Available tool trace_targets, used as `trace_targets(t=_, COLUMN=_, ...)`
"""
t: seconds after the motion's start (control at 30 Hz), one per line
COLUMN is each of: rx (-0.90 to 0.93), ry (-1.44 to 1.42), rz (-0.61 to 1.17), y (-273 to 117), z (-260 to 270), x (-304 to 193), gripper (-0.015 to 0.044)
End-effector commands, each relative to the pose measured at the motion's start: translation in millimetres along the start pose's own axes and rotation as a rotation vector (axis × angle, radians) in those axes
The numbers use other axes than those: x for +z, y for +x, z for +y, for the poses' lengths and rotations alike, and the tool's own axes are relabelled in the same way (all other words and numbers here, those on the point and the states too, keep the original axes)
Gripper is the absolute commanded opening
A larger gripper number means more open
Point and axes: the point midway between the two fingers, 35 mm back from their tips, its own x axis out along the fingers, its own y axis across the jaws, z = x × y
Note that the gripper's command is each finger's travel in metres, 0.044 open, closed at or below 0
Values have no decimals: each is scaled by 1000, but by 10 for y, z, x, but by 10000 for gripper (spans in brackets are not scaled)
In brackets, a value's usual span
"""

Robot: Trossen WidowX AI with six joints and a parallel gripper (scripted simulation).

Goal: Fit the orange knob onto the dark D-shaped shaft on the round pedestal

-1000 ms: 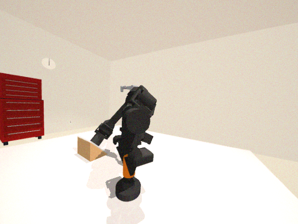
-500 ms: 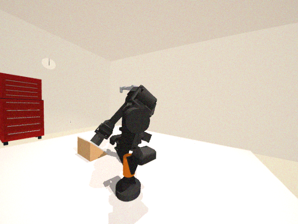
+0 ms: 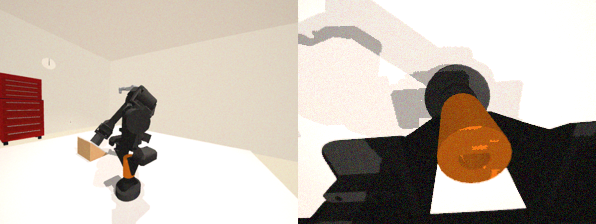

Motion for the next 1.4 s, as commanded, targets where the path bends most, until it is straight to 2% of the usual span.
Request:
trace_targets(t=0.0, rx=0, ry=-5, rz=-1, y=3, z=18, x=11, gripper=0)
trace_targets(t=0.73, rx=0, ry=-5, rz=-1, y=-44, z=3, x=5, gripper=0)
trace_targets(t=0.97, rx=-1, ry=-204, rz=-1, y=-48, z=-10, x=-7, gripper=0)
trace_targets(t=1.37, rx=-1, ry=-214, rz=-1, y=-18, z=16, x=-6, gripper=0)
